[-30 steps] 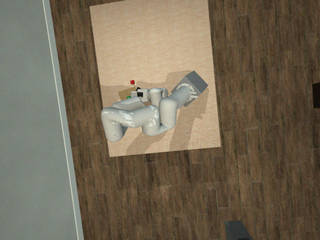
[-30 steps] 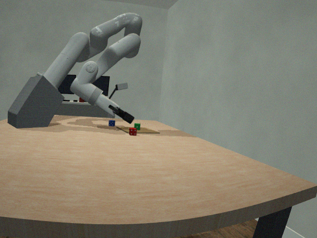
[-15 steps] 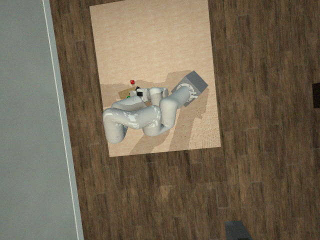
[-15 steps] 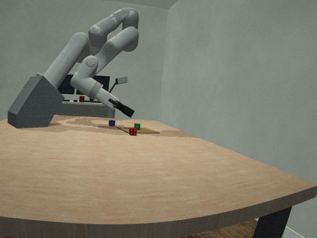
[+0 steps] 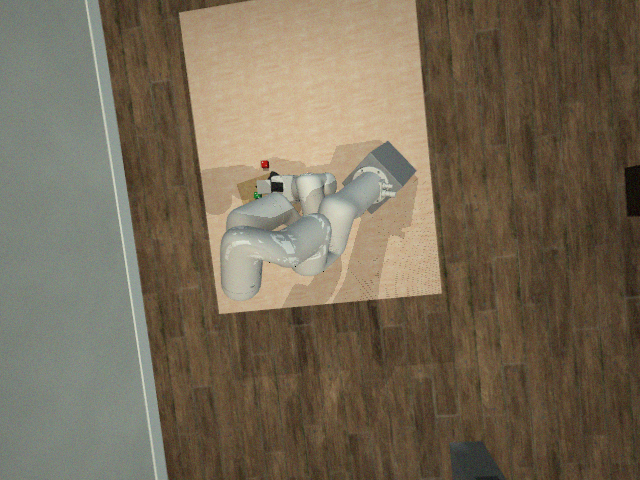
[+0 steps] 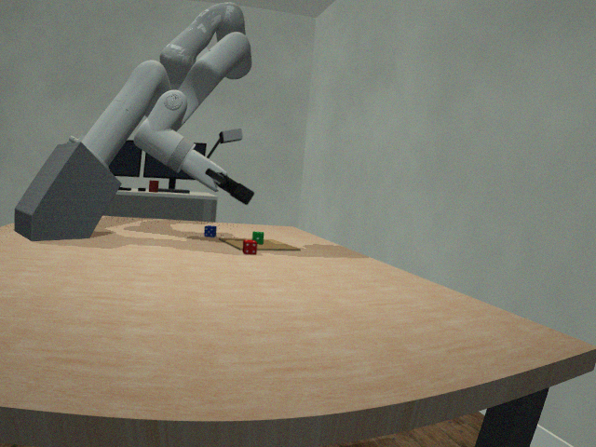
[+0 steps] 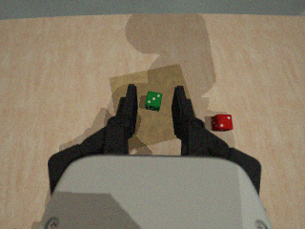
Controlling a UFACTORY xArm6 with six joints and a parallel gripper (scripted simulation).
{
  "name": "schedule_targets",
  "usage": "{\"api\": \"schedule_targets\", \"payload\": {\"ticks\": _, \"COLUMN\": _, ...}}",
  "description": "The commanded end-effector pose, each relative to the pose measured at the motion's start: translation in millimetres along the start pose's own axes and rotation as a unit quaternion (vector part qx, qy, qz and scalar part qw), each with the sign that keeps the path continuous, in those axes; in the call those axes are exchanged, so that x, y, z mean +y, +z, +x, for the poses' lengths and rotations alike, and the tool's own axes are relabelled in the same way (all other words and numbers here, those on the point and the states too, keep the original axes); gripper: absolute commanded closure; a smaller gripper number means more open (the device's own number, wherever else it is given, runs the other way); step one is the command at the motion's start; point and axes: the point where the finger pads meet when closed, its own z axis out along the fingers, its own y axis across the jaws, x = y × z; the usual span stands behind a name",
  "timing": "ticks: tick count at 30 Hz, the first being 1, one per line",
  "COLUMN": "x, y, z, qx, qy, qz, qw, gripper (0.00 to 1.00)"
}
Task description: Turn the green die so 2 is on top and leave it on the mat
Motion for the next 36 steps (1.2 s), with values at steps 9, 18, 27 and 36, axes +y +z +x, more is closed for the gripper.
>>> {"api": "schedule_targets", "payload": {"ticks": 9, "x": -1.0, "y": 2.1, "z": 1.8, "qx": -0.022, "qy": 0.002, "qz": 0.004, "qw": 1.000, "gripper": 0.58}}
{"api": "schedule_targets", "payload": {"ticks": 18, "x": 0.1, "y": 7.7, "z": 8.7, "qx": -0.110, "qy": 0.001, "qz": 0.003, "qw": 0.994, "gripper": 0.58}}
{"api": "schedule_targets", "payload": {"ticks": 27, "x": -0.4, "y": 12.9, "z": 18.3, "qx": -0.198, "qy": 0.001, "qz": 0.002, "qw": 0.980, "gripper": 0.58}}
{"api": "schedule_targets", "payload": {"ticks": 36, "x": -0.9, "y": 17.5, "z": 26.8, "qx": -0.273, "qy": 0.001, "qz": 0.001, "qw": 0.962, "gripper": 0.58}}
